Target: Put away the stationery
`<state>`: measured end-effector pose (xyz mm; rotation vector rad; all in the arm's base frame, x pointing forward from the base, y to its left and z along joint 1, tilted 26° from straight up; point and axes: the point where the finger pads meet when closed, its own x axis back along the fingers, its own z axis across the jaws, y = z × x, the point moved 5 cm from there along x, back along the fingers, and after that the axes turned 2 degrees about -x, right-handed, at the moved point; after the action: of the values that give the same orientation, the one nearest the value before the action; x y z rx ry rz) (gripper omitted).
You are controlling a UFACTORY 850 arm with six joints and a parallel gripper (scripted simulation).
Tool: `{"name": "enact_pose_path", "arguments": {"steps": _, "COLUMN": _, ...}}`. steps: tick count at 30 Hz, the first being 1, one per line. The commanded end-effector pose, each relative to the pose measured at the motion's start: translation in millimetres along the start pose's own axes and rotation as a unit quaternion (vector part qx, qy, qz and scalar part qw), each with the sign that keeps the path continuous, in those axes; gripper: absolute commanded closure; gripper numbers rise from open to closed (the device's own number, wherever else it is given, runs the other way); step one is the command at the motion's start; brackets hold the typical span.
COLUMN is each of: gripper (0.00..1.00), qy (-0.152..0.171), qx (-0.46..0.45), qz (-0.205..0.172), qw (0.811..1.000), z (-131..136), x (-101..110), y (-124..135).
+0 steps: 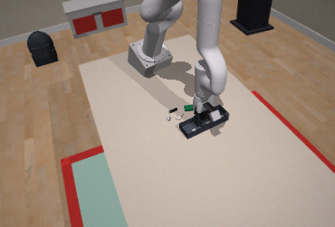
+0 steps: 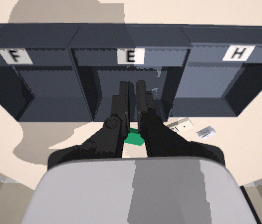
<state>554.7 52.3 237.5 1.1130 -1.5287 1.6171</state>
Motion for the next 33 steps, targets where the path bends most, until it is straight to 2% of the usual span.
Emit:
{"name": "enact_pose_path", "arguments": {"steps": 1, "gripper": 0.93, "qy": 0.0, "qx": 0.0, "qz": -0.004, "qw": 1.0, "z": 0, "x": 3, "y": -1}}
{"name": "enact_pose_path", "arguments": {"steps": 5, "gripper": 0.93, "qy": 0.0, "qx": 0.0, "qz": -0.004, "qw": 1.0, "z": 0, "x": 8, "y": -1}}
{"name": "enact_pose_path", "arguments": {"steps": 13, "gripper": 0.93, "qy": 0.0, "qx": 0.0, "qz": -0.004, "qw": 1.0, "z": 0, "x": 40, "y": -2}}
{"name": "enact_pose_path", "arguments": {"steps": 17, "gripper": 0.93, "qy": 0.0, "qx": 0.0, "qz": -0.004, "qw": 1.0, "z": 0, "x": 40, "y": -2}}
{"name": "enact_pose_path", "arguments": {"steps": 33, "gripper": 0.93, "qy": 0.0, "qx": 0.0, "qz": -0.004, "qw": 1.0, "z": -75, "x": 40, "y": -4}}
